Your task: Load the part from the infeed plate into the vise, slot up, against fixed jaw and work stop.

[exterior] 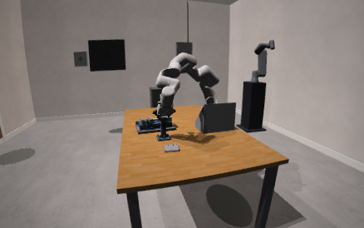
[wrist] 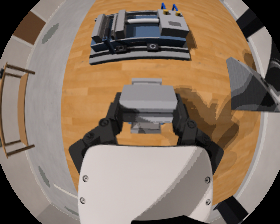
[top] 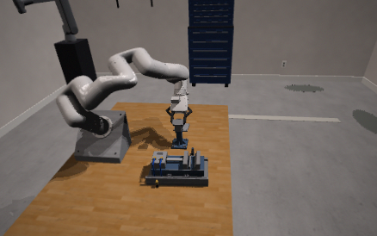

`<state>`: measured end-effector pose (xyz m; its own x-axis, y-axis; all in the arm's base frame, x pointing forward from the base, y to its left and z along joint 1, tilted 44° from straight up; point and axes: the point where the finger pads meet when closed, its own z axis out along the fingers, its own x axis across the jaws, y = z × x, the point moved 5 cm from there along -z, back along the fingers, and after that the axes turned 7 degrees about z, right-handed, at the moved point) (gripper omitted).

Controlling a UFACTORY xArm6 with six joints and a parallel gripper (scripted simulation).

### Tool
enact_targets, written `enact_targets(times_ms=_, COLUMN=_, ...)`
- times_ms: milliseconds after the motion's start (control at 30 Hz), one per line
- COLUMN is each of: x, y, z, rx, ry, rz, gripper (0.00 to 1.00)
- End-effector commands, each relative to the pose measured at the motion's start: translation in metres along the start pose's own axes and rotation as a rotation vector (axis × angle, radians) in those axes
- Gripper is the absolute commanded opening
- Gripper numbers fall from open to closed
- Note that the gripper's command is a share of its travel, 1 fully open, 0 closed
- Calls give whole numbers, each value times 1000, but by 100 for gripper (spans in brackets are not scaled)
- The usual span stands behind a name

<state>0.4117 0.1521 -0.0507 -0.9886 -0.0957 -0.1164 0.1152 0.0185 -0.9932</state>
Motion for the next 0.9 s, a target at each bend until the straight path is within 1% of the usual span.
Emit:
enact_targets(times_ms=0, x=-1, y=-1, z=-1, rx=-2, ry=-1, rz=3, gripper=0)
enact_targets(times_ms=867, x=-1, y=-3, z=-4, rx=-2, ry=-1, rz=3, gripper=0)
